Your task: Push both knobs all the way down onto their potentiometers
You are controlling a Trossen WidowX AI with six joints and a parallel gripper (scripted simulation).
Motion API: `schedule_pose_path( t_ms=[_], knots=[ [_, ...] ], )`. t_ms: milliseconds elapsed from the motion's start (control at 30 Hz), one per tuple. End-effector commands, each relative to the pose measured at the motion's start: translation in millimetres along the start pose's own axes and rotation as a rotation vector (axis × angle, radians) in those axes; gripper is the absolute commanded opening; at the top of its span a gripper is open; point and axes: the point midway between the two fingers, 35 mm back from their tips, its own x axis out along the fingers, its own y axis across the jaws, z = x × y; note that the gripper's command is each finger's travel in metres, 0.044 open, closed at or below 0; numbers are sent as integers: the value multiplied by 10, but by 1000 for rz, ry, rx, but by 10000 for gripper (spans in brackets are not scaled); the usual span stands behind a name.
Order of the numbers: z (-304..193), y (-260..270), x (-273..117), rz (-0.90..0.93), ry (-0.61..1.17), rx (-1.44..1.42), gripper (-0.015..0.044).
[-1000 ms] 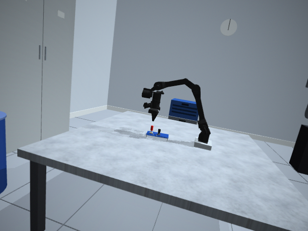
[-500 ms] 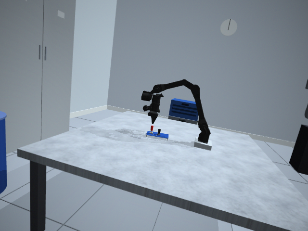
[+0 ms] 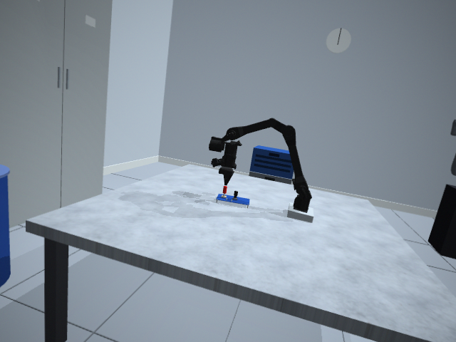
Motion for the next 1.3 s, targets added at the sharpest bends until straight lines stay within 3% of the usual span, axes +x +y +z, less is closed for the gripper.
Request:
schedule_pose_path(
  t_ms=[0, 1267],
  knots=[
    [5, 4, 12, 3, -2, 4, 0],
    [5, 5, 63, 3, -2, 4, 0]
  ],
)
